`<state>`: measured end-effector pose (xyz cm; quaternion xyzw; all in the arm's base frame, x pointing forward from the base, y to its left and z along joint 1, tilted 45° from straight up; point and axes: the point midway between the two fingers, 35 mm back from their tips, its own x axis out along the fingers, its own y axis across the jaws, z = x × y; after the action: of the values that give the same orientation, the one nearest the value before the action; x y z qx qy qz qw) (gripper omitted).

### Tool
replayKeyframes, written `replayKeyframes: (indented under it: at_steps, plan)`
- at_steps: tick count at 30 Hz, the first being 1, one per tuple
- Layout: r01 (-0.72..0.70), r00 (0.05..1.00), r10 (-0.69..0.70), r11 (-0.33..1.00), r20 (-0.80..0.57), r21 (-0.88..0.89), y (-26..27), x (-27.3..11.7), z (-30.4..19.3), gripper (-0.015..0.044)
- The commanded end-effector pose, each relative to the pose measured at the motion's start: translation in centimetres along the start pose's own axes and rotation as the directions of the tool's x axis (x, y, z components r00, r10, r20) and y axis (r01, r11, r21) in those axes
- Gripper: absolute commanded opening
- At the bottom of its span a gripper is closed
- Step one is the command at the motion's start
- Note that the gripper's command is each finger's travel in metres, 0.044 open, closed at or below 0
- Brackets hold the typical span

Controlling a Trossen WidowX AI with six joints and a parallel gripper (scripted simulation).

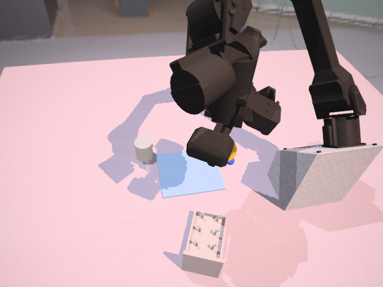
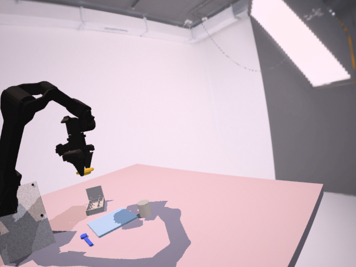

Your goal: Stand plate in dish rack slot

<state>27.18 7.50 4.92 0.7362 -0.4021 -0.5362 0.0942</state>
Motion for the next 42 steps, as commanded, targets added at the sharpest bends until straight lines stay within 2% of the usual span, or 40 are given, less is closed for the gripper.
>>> replayKeyframes:
  at_steps: [1,9,20,31,42]
  plan:
    - [-0.005,1.000,0.005,0.992,0.004,-0.128,-0.1,0.2,0.7,0.0000]
    - [0.001,1.000,0.002,0.985,0.020,-0.170,-0.2,0.5,1.0,0.0000]
    - [0.094,0.960,-0.089,0.996,0.264,-0.006,-0.4,4.5,2.3,0.0000]
    - [0.169,0.862,-0.238,0.967,0.448,0.188,-0.9,7.6,3.4,0.0000]
    - [0.221,0.725,-0.421,0.891,0.545,0.396,-1.4,10.0,4.0,0.0000]
